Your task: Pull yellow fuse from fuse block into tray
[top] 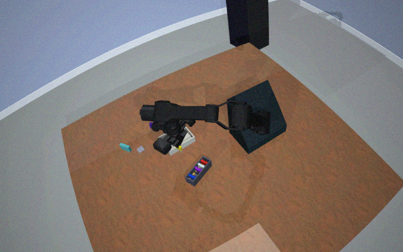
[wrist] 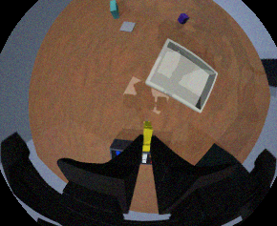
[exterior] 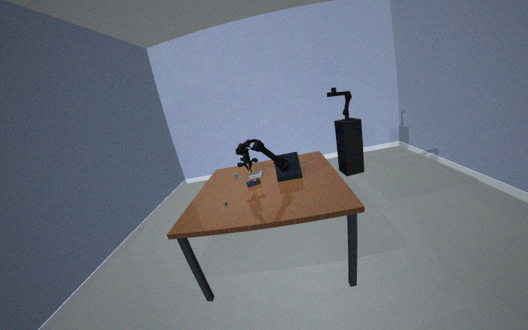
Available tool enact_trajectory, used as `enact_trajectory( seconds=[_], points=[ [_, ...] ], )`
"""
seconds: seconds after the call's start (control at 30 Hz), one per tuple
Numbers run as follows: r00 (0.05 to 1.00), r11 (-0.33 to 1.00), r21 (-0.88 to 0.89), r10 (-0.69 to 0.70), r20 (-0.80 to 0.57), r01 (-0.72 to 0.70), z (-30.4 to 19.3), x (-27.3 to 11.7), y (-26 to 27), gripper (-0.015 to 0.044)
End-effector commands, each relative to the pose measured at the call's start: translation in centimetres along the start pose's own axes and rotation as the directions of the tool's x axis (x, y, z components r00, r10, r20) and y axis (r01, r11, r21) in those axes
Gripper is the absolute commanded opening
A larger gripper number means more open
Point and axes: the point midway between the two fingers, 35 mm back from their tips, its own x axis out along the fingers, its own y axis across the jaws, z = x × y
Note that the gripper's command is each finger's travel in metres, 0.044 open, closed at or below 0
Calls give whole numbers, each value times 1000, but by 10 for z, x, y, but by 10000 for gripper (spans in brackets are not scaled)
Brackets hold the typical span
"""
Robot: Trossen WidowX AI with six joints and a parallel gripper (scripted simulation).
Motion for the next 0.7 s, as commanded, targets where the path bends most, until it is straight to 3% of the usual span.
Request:
enact_trajectory(
  seconds=[0.0,0.47,0.67],
  points=[
    [1000,1000,1,-11,-5,11,22,2,-15,0],
    [1000,1000,-4,-8,-15,8,87,9,-70,0],
    [1000,1000,-4,-8,-16,8,90,10,-73,0]
  ],
)
